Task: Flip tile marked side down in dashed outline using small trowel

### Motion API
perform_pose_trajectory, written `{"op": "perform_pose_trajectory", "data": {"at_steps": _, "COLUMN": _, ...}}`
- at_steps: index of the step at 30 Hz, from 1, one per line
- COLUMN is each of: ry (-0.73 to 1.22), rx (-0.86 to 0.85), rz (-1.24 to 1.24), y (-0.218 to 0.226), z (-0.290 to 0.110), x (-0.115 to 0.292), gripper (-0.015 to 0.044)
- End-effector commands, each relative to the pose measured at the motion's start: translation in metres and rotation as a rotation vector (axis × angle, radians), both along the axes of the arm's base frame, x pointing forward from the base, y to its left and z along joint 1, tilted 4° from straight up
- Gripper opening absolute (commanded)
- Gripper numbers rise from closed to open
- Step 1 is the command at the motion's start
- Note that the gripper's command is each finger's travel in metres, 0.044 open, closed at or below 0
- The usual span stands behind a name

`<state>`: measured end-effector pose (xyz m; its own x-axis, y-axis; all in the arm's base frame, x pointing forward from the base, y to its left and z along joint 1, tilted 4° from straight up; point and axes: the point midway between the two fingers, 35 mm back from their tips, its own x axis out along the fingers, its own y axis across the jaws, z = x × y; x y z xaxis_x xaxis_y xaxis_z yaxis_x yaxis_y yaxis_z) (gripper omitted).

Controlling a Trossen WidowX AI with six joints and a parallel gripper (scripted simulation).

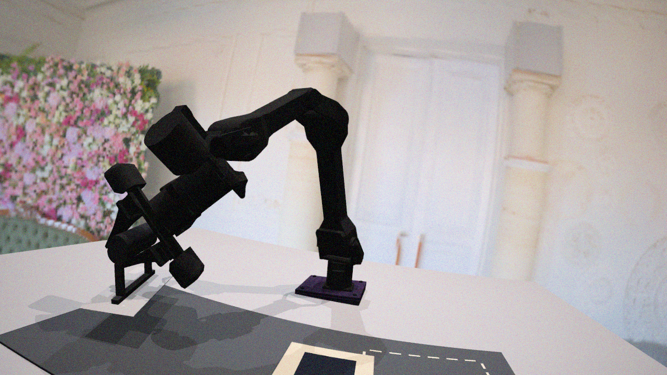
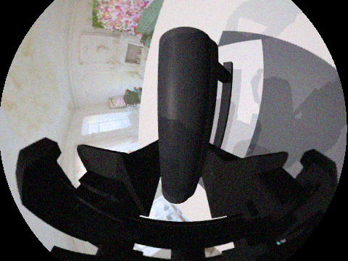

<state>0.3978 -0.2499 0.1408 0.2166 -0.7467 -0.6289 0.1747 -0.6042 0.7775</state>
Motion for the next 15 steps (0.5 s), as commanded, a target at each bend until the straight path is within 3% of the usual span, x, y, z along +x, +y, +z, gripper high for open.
{"op": "perform_pose_trajectory", "data": {"at_steps": 1, "ry": 0.013, "rx": 0.014, "rz": 0.107, "y": 0.009, "z": 0.003, "x": 0.002, "gripper": 0.0000}}
{"op": "perform_pose_trajectory", "data": {"at_steps": 15, "ry": 0.079, "rx": 0.043, "rz": 0.532, "y": 0.051, "z": -0.008, "x": 0.003, "gripper": 0.0000}}
